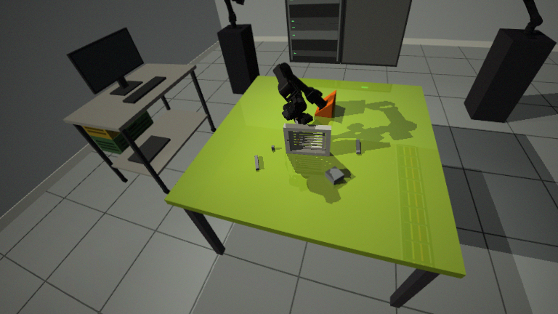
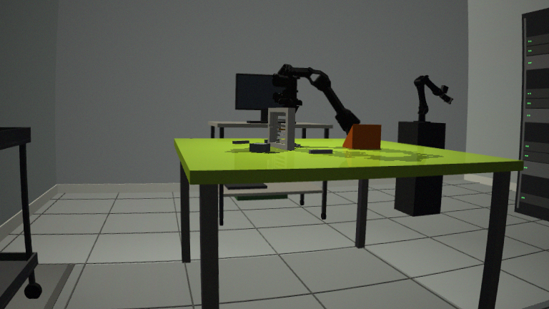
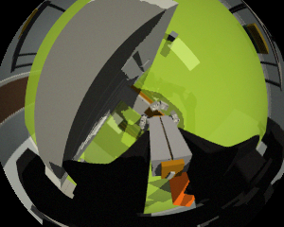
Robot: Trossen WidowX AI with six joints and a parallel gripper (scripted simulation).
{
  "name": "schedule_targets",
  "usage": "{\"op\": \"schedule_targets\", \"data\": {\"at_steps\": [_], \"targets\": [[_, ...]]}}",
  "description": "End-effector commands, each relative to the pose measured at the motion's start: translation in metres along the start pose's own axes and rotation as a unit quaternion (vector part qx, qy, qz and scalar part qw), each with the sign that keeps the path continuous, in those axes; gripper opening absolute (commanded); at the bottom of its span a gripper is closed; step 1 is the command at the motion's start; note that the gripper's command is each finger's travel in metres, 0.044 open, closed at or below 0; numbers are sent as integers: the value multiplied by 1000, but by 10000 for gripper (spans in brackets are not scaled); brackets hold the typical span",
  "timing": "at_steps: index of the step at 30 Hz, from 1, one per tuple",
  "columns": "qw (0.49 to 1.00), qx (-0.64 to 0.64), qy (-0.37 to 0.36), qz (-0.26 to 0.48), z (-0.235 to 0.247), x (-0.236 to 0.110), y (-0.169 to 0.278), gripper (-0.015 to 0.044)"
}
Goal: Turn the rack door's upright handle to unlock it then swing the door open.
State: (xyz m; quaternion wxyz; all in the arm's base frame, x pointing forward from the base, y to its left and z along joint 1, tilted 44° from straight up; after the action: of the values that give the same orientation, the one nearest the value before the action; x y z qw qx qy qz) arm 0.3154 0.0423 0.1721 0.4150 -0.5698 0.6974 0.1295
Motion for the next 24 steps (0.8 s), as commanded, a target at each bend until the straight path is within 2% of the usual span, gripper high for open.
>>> {"op": "schedule_targets", "data": {"at_steps": [1,10,19,24], "targets": [[996,94,2,-1,0,1,0,25],[951,310,2,-1,0,1,0,25],[859,512,2,-1,0,1,0,25],[840,543,2,-1,0,1,0,25]]}}
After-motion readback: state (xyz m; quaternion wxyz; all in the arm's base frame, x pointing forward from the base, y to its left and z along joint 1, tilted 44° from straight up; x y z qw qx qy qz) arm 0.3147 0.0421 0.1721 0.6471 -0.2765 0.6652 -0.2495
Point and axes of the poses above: the point midway between the two fingers, 35 mm back from their tips, its own x axis out along the fingers, its own z axis across the jaws, y = z × x, the point moved 5 cm from there along -x, back along the fingers, and after that the axes turned 13 degrees about -x, right-handed, at the moved point
